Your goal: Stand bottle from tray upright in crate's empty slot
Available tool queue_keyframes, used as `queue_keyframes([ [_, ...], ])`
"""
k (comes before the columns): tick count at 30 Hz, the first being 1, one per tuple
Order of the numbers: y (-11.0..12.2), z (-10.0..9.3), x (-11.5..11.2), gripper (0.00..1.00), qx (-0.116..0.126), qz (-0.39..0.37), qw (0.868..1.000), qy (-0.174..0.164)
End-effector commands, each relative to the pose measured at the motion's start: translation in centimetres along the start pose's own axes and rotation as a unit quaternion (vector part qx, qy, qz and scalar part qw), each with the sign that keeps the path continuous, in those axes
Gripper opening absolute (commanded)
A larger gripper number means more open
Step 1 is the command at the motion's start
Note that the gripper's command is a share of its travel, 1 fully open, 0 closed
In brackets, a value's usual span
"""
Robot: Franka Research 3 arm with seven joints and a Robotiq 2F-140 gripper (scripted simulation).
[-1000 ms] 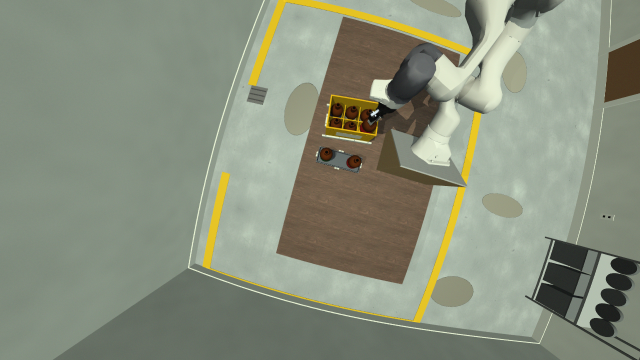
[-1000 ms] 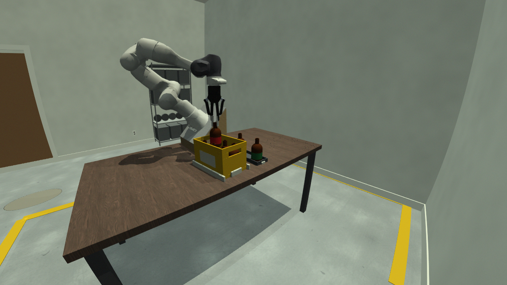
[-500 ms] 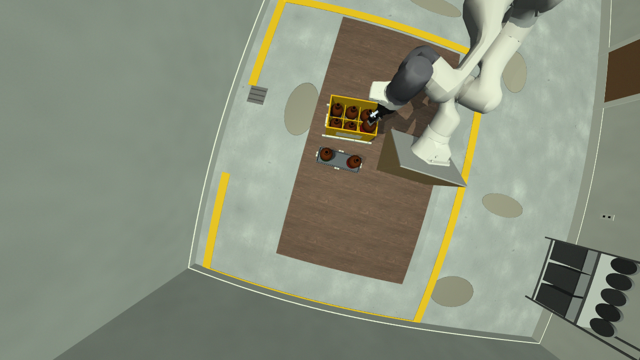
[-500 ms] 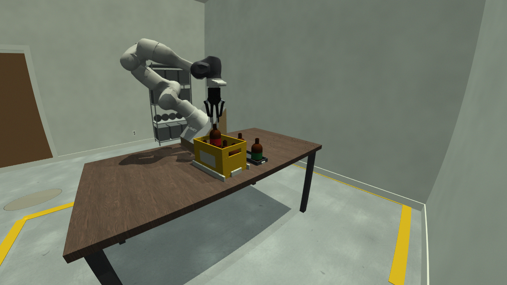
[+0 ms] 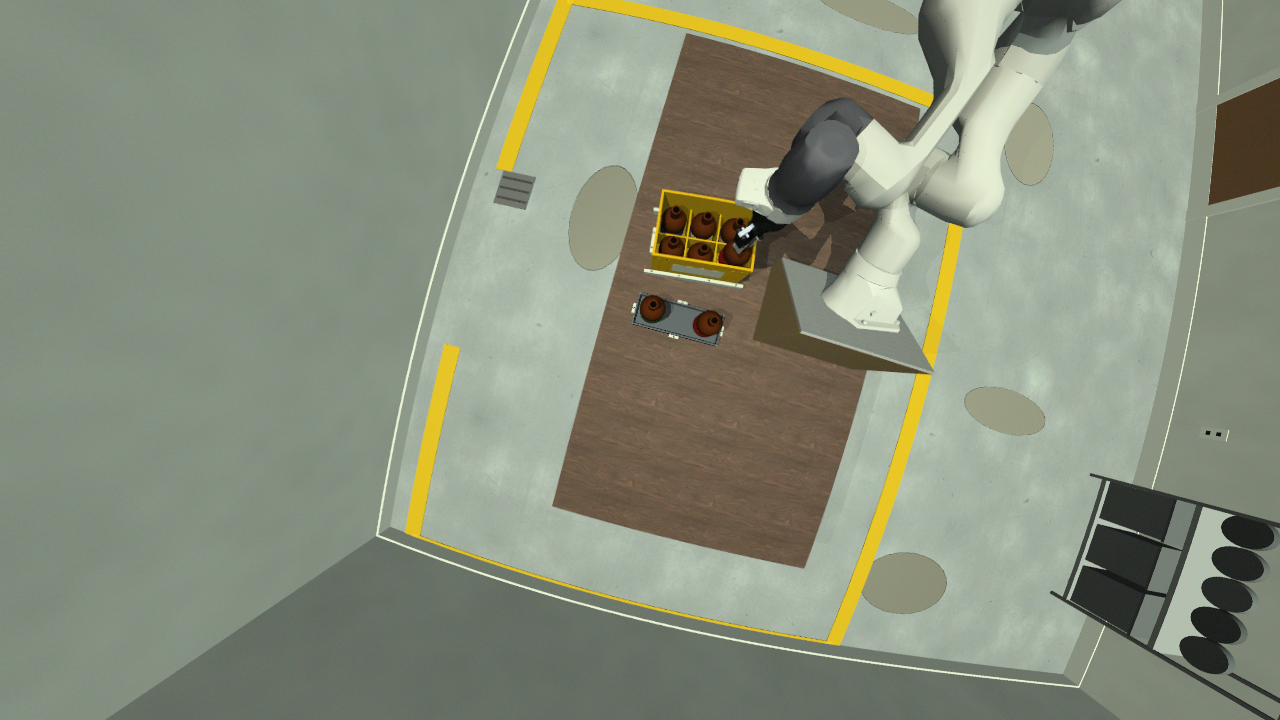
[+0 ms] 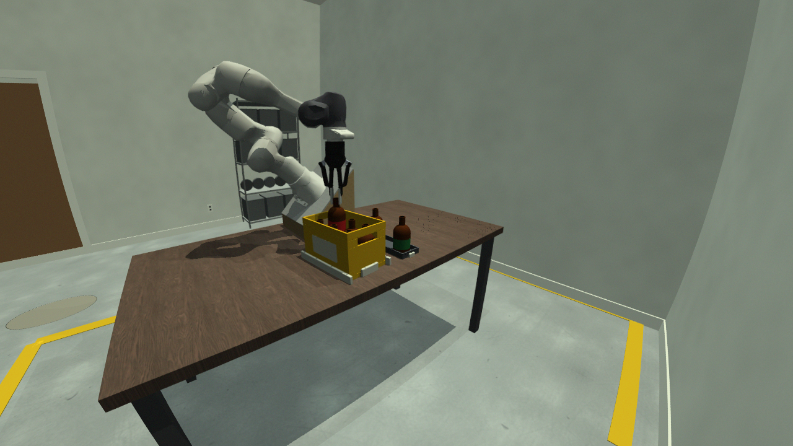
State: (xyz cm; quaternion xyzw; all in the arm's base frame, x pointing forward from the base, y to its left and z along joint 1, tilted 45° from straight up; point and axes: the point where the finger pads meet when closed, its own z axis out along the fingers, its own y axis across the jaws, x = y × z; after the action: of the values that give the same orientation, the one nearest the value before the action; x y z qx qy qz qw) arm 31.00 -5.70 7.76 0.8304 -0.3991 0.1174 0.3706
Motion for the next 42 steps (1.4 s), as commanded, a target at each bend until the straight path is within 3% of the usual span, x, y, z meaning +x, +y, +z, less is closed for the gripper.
queue_keyframes([
  [1,-0.34,0.23,0.07,0.0,0.005,0.005,1.0,0.0],
  [42,-0.35,1.23,0.07,0.0,0.005,0.005,1.0,0.0],
])
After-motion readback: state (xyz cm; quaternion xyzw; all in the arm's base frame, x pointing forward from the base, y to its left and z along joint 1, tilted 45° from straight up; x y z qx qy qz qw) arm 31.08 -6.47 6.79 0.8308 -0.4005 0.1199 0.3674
